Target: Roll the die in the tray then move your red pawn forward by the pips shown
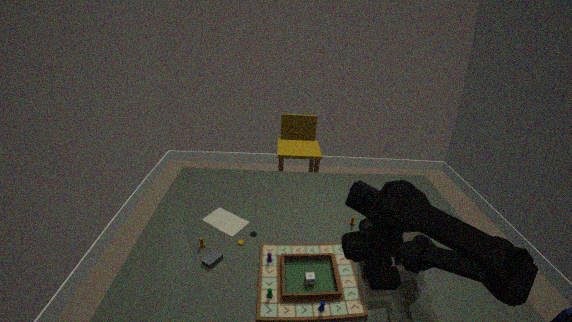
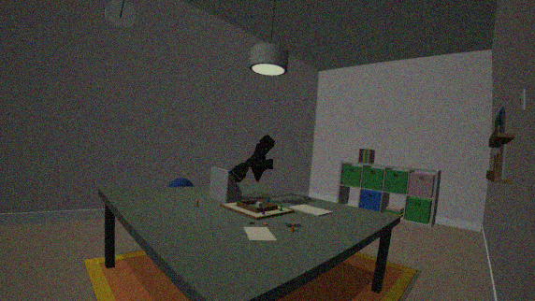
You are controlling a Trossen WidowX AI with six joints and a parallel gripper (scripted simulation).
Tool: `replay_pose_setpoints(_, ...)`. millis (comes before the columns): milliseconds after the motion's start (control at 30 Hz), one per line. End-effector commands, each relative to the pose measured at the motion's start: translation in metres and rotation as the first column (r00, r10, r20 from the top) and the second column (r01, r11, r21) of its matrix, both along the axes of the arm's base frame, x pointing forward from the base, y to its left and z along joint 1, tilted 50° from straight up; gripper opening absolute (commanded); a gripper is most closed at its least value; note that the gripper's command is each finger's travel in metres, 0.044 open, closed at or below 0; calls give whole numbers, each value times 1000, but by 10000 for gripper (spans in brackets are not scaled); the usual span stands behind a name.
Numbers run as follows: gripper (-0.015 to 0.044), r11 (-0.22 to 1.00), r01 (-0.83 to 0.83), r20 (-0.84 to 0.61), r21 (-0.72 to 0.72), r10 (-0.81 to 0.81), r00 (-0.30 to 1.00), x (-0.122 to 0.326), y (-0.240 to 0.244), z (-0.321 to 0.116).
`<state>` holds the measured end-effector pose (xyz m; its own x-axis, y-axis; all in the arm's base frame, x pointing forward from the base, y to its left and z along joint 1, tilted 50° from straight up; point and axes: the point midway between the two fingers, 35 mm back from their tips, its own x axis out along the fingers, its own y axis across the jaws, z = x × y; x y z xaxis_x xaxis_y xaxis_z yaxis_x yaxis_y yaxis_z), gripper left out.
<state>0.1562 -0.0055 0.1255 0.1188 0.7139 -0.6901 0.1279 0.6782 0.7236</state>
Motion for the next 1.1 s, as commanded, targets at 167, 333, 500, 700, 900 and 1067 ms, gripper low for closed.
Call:
replay_pose_setpoints(167, 0, 977, -209, 200, -37, 213, 957, 3, 6, -17)
replay_pose_setpoints(333, 0, 944, -319, 309, -80, 328, 893, 4, 9, -25)
replay_pose_setpoints(500, 0, 899, -417, 408, -133, 433, 803, 5, 13, -34)
replay_pose_setpoints(700, 0, 830, -517, 512, -210, 544, 665, 6, 18, -45)
replay_pose_setpoints(900, 0, 749, -592, 593, -299, 631, 499, 6, 22, -55)
replay_pose_setpoints(1067, 0, 674, -634, 642, -378, 685, 345, 5, 27, -63)
